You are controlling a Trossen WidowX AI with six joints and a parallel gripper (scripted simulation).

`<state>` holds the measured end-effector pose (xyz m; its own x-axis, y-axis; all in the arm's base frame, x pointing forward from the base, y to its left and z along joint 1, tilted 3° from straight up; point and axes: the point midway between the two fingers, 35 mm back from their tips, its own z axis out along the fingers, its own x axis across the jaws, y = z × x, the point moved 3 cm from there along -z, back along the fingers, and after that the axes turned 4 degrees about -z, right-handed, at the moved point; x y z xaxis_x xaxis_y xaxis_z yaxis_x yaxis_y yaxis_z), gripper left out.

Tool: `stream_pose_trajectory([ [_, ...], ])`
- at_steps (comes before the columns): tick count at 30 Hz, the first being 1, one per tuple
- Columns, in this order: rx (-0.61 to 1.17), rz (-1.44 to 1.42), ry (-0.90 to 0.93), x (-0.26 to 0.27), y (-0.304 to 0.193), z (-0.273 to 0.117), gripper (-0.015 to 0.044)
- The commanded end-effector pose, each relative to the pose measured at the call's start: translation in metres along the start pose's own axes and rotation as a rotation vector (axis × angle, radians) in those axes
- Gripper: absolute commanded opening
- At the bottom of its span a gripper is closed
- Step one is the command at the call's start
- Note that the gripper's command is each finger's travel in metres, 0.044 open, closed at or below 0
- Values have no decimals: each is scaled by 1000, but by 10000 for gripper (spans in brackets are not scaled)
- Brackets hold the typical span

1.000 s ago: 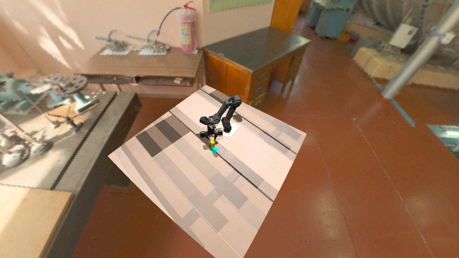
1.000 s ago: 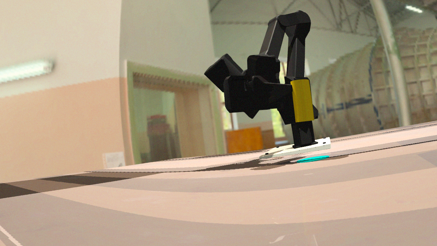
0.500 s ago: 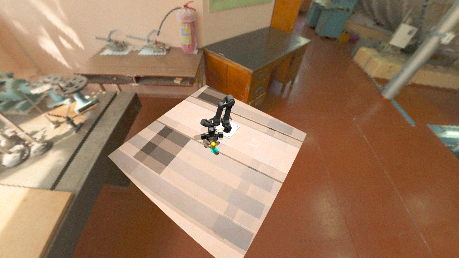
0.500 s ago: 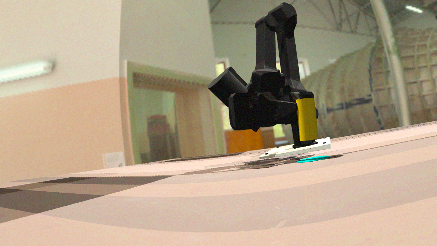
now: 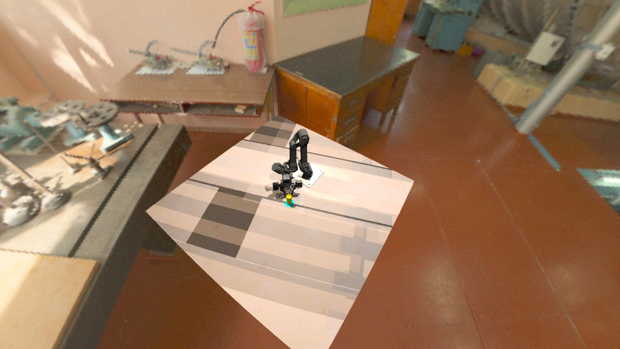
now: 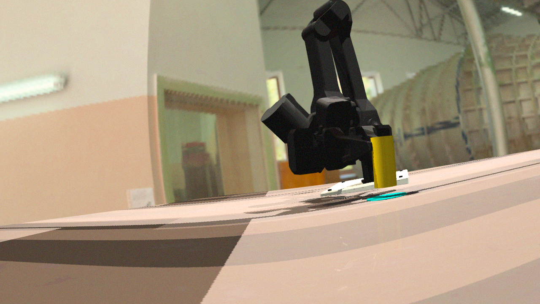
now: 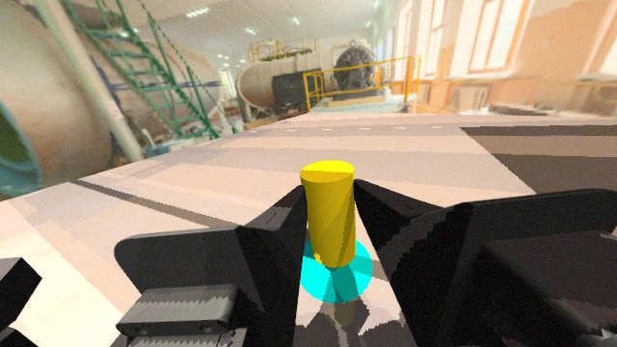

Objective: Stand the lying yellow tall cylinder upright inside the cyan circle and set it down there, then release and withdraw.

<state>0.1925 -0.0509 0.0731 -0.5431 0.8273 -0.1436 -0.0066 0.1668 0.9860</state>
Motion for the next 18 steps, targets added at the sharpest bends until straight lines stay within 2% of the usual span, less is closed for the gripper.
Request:
stream_pose_trajectory([
  [1,-1,5,2,2,-6,0,105],
  [17,0,4,1,3,-13,0,105],
  [18,0,4,1,3,-13,0,131],
])
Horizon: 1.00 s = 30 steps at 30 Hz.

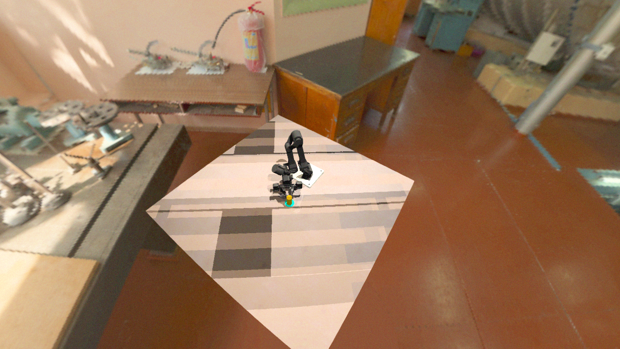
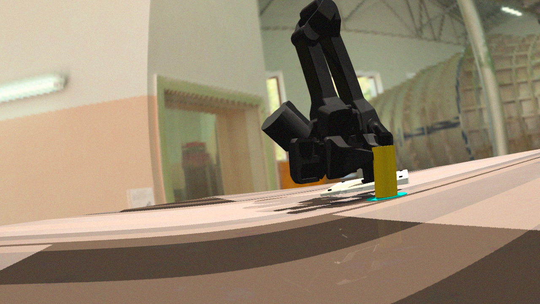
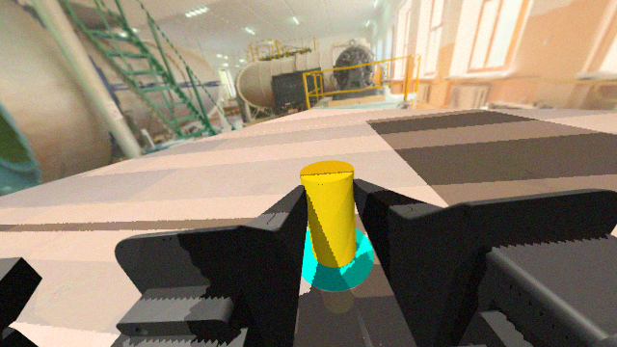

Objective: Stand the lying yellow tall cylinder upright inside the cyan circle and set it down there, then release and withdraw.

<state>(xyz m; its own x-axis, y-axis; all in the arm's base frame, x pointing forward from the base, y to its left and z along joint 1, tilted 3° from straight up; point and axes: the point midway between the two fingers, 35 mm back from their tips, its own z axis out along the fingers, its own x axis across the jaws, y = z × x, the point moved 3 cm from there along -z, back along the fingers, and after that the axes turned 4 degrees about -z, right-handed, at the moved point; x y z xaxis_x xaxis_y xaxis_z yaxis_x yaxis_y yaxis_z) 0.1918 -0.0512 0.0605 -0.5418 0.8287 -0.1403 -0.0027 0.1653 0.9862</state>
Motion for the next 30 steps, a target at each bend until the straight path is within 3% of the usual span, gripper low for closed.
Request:
stream_pose_trajectory([
  [1,-3,1,3,1,0,0,157],
  [10,-3,1,3,1,0,0,394],
  [30,-4,-1,3,-14,35,-2,400],
])
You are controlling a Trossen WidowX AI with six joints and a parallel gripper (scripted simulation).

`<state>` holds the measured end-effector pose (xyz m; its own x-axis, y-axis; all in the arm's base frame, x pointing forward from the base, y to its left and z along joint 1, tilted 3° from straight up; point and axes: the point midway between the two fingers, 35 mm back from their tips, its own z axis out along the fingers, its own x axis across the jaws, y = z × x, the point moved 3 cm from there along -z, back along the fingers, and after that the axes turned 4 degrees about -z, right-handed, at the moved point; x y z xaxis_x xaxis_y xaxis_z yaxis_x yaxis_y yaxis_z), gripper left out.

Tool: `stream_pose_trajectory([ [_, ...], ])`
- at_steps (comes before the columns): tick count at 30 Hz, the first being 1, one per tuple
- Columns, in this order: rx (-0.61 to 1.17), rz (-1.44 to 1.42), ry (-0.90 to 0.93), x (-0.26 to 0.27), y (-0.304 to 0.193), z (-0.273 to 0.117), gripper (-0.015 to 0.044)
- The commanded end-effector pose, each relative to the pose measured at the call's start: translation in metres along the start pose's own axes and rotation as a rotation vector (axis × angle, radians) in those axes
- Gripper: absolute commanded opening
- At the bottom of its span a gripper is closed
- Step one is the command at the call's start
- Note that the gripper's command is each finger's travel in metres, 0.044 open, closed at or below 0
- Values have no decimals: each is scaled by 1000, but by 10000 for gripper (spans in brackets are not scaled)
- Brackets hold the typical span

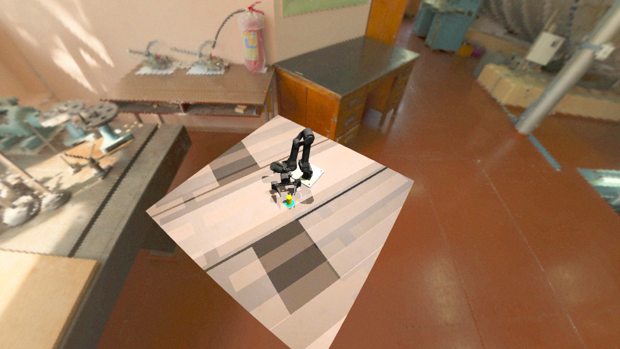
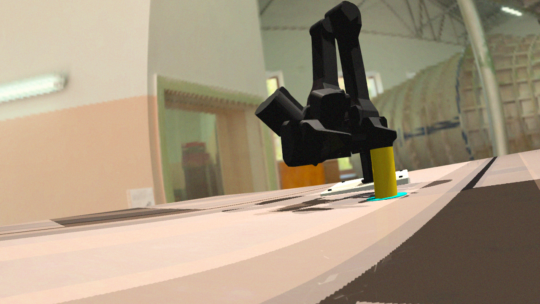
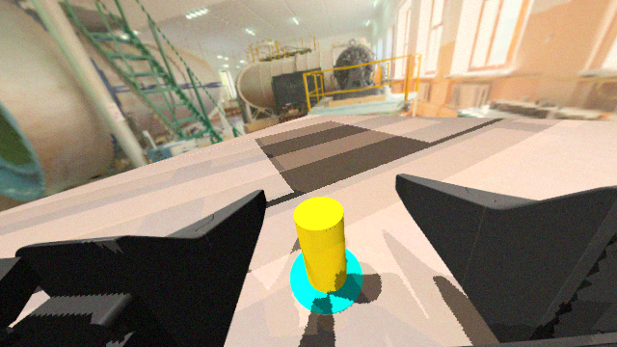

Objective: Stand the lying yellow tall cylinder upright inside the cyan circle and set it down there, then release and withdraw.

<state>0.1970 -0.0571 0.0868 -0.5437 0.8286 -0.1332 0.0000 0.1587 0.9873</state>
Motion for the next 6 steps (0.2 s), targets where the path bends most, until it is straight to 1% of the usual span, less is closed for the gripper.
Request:
stream_pose_trajectory([
  [1,-3,-8,1,-3,13,-1,400],
  [6,-3,-8,1,-4,28,-2,400],
])
